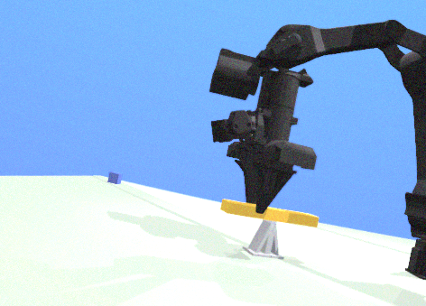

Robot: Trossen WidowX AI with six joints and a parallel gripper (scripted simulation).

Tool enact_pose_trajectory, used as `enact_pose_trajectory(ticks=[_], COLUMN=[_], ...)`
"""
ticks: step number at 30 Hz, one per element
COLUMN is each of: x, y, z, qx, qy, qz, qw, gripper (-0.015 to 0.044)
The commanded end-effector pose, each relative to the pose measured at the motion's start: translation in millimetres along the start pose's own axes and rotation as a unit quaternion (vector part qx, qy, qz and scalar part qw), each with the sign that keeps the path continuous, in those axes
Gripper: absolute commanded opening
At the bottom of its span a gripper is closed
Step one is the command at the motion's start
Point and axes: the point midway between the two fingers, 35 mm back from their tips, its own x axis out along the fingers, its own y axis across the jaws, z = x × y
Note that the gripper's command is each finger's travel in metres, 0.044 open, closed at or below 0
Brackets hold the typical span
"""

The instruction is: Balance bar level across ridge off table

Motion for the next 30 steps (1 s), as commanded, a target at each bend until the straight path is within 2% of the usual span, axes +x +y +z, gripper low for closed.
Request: enact_pose_trajectory(ticks=[1, 17, 23, 30], x=[0.0, 0.0, 0.0, 0.0], y=[0.0, 0.0, 0.0, 0.0], z=[0.0, 0.0, 0.0, 0.0], qx=[0.000, 0.000, 0.000, 0.000], qy=[0.000, 0.000, 0.000, 0.000], qz=[0.000, 0.000, 0.000, 0.000], qw=[1.000, 1.000, 1.000, 1.000], gripper=[0.0000, 0.0000, 0.0157, 0.0167])
